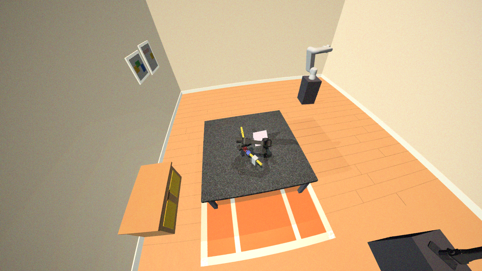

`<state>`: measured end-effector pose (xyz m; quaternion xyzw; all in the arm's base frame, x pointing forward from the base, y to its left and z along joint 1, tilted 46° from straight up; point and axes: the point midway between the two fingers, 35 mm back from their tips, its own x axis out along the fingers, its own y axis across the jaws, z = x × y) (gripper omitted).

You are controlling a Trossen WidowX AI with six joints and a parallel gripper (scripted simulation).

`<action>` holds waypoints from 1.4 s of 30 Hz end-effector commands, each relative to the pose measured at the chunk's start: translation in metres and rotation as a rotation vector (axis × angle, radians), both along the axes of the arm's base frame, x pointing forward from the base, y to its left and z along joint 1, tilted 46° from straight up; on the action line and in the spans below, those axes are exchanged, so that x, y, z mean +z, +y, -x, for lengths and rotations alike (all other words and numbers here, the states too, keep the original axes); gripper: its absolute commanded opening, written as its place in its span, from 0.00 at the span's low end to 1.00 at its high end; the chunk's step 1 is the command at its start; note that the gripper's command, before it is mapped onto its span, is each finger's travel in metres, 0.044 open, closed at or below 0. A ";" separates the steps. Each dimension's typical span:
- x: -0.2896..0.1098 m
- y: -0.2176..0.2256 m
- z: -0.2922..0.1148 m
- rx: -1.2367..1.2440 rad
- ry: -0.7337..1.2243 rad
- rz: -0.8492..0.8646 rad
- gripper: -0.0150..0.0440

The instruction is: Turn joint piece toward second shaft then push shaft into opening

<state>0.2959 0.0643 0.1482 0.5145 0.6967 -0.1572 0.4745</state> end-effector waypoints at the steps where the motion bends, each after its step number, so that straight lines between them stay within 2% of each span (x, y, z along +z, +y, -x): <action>1: -0.003 0.004 0.004 -0.004 0.011 -0.004 1.00; 18: -0.023 0.019 0.005 -0.003 0.011 -0.005 1.00; 28: -0.023 0.019 0.005 -0.003 0.011 -0.005 0.56; 42: -0.023 0.019 0.005 -0.003 0.011 -0.005 0.56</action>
